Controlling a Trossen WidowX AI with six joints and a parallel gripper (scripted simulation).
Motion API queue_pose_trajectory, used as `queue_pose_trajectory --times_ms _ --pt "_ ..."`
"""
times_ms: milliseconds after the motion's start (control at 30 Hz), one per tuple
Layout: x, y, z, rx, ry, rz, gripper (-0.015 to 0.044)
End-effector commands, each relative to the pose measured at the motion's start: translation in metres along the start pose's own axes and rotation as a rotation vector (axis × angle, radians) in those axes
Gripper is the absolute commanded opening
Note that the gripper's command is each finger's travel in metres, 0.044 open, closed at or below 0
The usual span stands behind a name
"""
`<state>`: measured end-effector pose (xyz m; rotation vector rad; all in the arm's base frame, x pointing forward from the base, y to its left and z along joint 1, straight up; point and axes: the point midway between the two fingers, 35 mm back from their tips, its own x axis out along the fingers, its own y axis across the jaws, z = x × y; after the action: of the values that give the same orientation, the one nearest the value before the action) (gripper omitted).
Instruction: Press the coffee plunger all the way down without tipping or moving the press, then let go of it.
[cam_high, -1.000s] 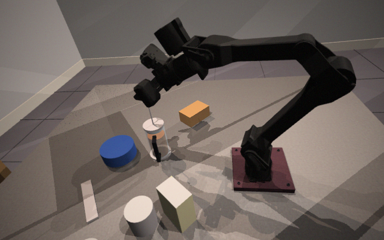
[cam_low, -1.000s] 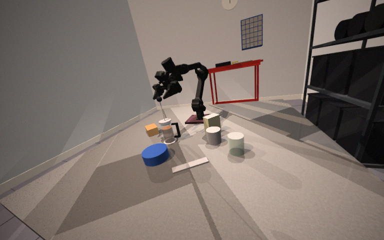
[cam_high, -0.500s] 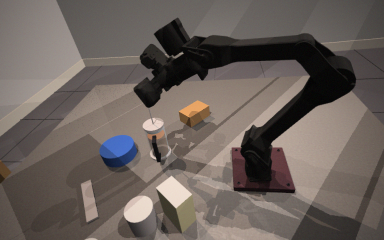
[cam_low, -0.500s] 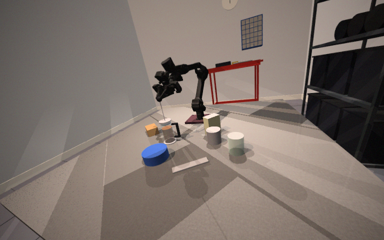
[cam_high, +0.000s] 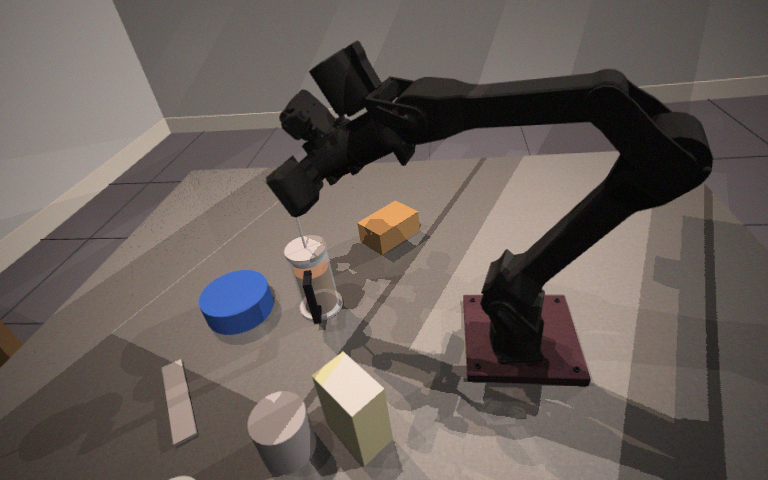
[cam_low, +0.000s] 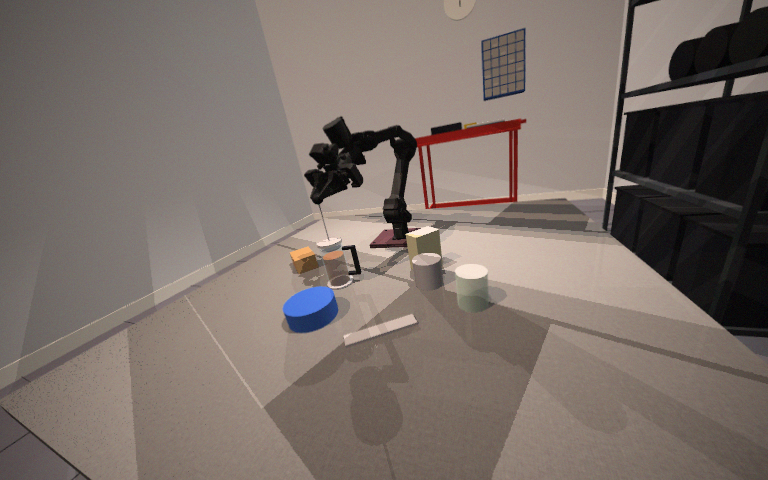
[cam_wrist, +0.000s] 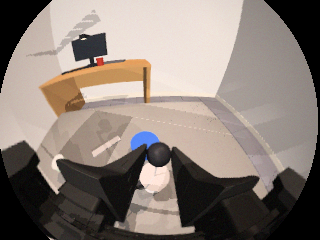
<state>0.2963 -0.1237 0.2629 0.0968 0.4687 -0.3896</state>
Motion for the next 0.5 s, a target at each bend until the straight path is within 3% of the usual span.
queue_pose_trajectory --times_ms 0,467 --pt "0.007 0.000 -0.013 -0.003 0.024 -0.003 0.0113" --pt "0.021 0.000 -0.032 -0.003 0.024 -0.003 0.0113"
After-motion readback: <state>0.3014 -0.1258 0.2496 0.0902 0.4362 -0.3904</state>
